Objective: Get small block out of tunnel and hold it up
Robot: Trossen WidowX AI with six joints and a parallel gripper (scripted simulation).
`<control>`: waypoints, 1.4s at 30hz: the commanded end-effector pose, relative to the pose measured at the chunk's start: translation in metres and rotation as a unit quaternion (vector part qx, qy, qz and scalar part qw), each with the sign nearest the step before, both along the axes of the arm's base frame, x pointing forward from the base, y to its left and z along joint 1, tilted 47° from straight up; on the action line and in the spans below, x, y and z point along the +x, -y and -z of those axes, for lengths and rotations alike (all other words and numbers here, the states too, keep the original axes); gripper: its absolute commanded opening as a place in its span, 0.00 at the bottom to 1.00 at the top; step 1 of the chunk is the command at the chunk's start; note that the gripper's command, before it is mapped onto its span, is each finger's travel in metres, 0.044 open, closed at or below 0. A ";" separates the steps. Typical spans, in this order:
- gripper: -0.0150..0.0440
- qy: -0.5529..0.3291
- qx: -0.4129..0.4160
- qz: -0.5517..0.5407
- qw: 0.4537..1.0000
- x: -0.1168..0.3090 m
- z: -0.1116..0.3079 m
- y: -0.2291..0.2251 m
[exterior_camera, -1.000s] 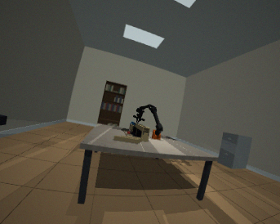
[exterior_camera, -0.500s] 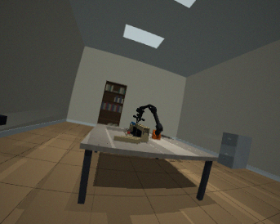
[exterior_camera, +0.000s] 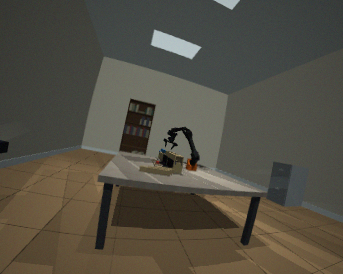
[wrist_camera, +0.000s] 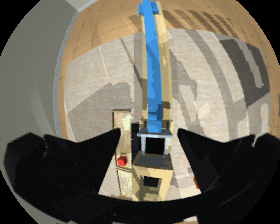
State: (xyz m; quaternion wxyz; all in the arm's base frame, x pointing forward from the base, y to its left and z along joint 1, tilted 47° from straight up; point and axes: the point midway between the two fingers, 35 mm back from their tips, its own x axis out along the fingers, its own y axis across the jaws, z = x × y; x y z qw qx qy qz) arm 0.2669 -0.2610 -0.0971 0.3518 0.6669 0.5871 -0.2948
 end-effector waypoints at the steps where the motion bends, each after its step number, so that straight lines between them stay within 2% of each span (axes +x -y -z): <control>1: 1.00 0.000 -0.002 -0.002 1.000 0.000 -0.008 0.009; 3: 1.00 0.020 -0.002 -0.031 0.999 0.008 -0.007 -0.003; 6: 1.00 0.106 -0.001 -0.167 0.980 0.042 -0.030 -0.032; 9: 1.00 0.187 0.004 -0.288 0.939 0.070 -0.051 -0.063; 15: 1.00 0.316 0.018 -0.463 0.828 0.106 -0.087 -0.121; 21: 1.00 0.414 0.035 -0.576 0.704 0.127 -0.118 -0.173; 42: 1.00 0.417 0.034 -0.580 0.699 0.130 -0.109 -0.185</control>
